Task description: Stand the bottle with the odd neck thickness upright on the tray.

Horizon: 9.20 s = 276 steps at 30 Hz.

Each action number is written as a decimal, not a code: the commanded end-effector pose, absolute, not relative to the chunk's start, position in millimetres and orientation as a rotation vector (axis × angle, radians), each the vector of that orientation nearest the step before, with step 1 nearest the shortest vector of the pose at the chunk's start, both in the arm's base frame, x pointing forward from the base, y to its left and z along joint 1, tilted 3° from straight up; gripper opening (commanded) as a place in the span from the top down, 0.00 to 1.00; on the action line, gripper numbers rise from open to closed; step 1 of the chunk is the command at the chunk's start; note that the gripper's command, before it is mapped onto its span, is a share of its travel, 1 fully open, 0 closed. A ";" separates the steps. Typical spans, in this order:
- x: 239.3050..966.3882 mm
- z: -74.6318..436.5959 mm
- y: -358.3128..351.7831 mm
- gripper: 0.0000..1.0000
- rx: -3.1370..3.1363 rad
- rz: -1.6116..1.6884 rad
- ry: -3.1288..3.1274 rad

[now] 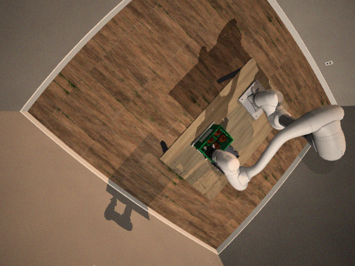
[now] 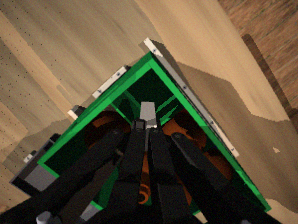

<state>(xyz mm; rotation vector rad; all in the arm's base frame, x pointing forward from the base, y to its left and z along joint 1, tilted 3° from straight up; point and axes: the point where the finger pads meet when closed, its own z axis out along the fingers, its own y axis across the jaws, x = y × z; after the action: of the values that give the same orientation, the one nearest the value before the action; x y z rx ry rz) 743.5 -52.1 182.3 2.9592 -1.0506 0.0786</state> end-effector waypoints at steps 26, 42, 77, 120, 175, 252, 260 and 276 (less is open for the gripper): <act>743.5 182.4 -52.1 0.62 2.959 0.079 -1.051; 743.5 182.4 -52.1 0.62 2.959 0.079 -1.051; 741.4 227.1 -51.3 0.62 2.959 0.079 -1.051; 739.5 267.7 -50.6 1.00 2.959 0.079 -1.051; 726.9 265.6 36.4 0.62 2.959 0.079 -1.051; 729.1 221.7 35.7 0.62 2.959 0.079 -1.051; 729.1 221.7 35.7 0.62 2.959 0.079 -1.051; 729.1 221.7 35.7 0.62 2.959 0.079 -1.051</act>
<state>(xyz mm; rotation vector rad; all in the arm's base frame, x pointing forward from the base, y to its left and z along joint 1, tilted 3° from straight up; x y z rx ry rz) 729.1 35.7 221.6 2.9592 -1.0506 0.0786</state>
